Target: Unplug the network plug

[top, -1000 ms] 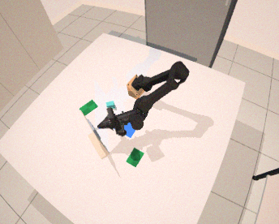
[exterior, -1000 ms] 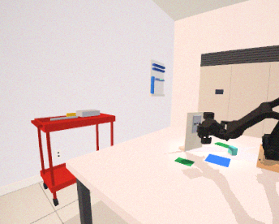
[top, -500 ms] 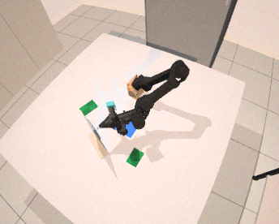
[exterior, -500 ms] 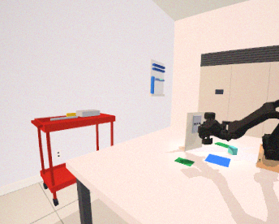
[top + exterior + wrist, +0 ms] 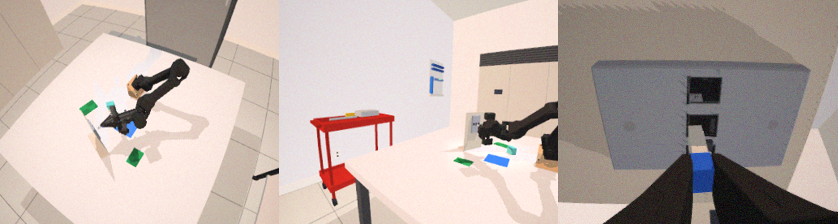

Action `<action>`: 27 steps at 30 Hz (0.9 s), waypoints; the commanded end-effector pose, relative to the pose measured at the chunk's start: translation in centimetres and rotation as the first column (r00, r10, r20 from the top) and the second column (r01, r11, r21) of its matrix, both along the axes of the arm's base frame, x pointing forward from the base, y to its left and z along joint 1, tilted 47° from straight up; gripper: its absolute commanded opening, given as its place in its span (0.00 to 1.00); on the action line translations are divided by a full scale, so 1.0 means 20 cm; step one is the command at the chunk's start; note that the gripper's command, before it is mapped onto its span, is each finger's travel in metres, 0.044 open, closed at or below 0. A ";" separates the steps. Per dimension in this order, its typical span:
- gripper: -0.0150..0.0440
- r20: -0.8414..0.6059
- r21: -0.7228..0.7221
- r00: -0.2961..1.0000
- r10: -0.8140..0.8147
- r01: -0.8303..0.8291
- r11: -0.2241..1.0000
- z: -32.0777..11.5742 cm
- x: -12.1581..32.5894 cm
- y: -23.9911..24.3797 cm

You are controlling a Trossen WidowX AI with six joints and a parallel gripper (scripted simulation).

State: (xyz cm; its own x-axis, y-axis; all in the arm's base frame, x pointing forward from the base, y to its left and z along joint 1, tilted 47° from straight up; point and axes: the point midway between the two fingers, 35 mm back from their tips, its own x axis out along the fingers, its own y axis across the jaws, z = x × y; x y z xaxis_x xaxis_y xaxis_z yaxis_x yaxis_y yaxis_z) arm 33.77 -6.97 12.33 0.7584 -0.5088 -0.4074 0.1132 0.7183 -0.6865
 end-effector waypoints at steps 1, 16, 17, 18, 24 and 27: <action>0.25 0.001 0.002 1.000 -0.004 0.004 1.000 0.00 -0.01 0.00; 0.25 0.000 0.002 1.000 -0.004 0.004 1.000 0.01 -0.04 0.02; 0.25 0.000 0.002 1.000 -0.004 0.004 1.000 0.01 -0.04 0.02; 0.25 0.000 0.002 1.000 -0.004 0.004 1.000 0.01 -0.05 0.02; 0.25 0.000 0.002 1.000 -0.004 0.004 1.000 0.02 -0.06 0.03; 0.25 0.000 0.002 1.000 -0.004 0.004 1.000 0.02 -0.07 0.03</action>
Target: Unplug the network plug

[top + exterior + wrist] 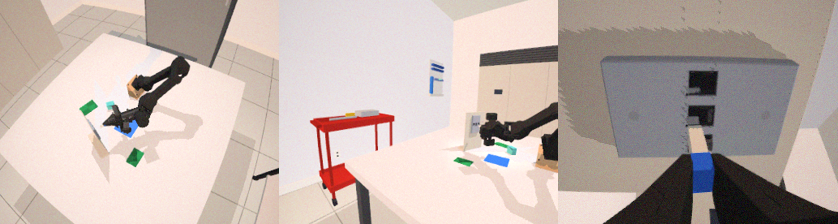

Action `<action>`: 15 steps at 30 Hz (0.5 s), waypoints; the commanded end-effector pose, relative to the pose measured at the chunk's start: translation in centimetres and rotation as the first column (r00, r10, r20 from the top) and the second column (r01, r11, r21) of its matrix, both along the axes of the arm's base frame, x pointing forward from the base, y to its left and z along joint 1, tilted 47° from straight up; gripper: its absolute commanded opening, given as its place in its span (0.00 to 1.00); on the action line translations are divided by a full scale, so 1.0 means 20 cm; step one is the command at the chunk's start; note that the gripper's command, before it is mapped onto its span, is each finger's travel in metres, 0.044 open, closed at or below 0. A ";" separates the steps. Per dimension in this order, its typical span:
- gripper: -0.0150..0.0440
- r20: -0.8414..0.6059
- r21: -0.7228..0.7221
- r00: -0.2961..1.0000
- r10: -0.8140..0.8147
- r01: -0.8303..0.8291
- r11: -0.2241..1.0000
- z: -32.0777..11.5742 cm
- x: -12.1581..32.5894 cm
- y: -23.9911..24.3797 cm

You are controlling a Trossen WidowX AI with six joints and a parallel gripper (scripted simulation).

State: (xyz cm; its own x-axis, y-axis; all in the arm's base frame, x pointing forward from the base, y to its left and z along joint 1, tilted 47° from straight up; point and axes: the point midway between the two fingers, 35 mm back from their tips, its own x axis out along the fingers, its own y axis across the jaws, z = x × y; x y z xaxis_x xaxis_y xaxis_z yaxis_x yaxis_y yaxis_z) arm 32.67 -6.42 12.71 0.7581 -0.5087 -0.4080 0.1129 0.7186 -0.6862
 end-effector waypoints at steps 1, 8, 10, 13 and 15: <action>0.25 0.001 0.001 1.000 -0.004 0.004 1.000 0.00 -0.01 0.00; 0.25 0.001 0.002 1.000 -0.004 0.004 1.000 0.01 -0.03 0.01; 0.25 0.001 0.002 1.000 -0.004 0.004 1.000 0.01 -0.03 0.01; 0.25 0.001 0.002 1.000 -0.004 0.004 1.000 0.01 -0.04 0.02; 0.25 0.001 0.002 1.000 -0.004 0.004 1.000 0.01 -0.04 0.02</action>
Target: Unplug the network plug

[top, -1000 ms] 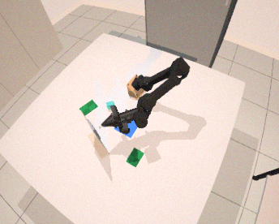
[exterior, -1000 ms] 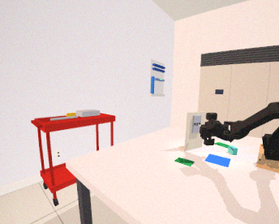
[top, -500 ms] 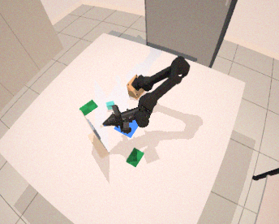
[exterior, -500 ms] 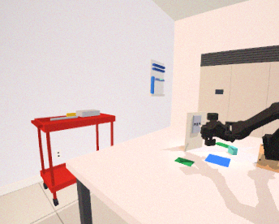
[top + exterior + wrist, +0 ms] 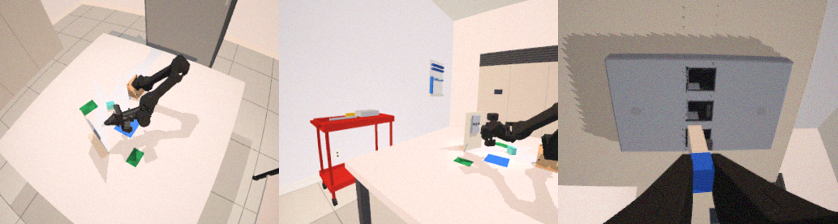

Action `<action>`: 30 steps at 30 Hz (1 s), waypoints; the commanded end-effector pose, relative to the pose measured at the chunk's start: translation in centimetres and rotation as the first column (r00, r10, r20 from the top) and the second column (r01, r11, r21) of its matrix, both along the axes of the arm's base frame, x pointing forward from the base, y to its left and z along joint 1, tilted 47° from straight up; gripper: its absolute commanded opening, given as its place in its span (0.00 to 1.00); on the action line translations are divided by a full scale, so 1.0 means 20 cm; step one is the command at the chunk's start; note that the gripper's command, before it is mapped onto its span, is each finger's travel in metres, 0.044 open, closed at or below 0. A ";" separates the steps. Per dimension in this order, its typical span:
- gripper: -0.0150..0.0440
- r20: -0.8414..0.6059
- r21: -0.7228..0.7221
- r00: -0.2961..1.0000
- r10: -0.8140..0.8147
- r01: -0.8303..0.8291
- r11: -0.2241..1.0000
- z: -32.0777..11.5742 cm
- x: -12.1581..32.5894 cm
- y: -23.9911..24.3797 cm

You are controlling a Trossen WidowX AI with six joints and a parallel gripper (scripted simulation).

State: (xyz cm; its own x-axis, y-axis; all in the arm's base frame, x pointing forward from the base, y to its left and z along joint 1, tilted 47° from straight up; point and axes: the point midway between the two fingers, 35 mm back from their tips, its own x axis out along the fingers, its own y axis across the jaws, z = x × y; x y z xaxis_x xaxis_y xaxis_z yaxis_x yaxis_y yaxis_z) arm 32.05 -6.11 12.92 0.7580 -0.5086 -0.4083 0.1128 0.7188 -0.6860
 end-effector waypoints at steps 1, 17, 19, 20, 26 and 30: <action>0.25 0.001 0.001 1.000 -0.004 0.004 1.000 0.00 -0.01 0.00; 0.25 0.001 0.002 1.000 -0.004 0.004 1.000 0.01 -0.04 0.02; 0.25 0.001 0.002 1.000 -0.004 0.004 1.000 0.02 -0.05 0.02; 0.25 0.001 0.002 1.000 -0.004 0.004 1.000 0.02 -0.05 0.02; 0.25 0.000 0.002 1.000 -0.004 0.004 1.000 0.02 -0.06 0.03; 0.25 0.000 0.002 1.000 -0.004 0.004 1.000 0.02 -0.07 0.03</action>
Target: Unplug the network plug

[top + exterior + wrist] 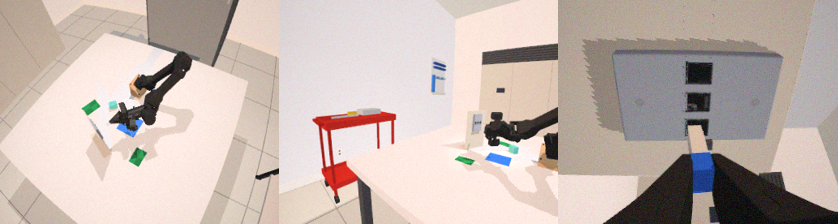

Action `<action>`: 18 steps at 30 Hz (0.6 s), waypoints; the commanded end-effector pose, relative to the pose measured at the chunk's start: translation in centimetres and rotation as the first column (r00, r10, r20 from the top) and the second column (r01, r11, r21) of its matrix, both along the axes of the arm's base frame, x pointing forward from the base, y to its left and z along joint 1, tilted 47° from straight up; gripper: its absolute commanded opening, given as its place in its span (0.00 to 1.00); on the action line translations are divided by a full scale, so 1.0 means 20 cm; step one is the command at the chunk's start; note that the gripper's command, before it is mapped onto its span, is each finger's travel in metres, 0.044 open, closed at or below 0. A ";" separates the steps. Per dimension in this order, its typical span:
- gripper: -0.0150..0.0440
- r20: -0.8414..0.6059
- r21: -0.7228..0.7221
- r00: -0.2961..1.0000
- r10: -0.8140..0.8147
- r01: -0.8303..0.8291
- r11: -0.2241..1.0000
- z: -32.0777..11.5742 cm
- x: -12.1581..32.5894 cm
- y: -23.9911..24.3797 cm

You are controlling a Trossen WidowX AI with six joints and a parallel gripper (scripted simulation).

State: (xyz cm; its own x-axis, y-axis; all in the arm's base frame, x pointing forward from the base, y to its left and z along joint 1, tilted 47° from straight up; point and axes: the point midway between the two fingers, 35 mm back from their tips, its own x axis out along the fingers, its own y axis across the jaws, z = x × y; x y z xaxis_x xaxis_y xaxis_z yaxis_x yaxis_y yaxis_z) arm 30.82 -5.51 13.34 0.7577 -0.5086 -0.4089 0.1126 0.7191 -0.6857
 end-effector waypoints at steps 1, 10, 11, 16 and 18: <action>0.25 0.001 0.001 1.000 -0.004 0.004 1.000 0.00 -0.01 0.00; 0.25 0.000 0.000 1.000 0.000 0.000 1.000 0.01 -0.02 0.01; 0.25 0.000 0.000 1.000 0.000 0.000 1.000 0.01 -0.02 0.00; 0.25 -0.001 0.001 1.000 -0.002 0.002 1.000 0.07 -0.05 -0.04; 0.25 -0.001 0.002 1.000 -0.002 0.002 1.000 0.09 -0.06 -0.06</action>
State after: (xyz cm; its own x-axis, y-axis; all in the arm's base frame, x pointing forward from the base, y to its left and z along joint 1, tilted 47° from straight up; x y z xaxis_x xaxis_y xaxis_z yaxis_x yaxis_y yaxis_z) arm 29.91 -6.18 14.32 0.7548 -0.5098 -0.4129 0.1127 0.7208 -0.6840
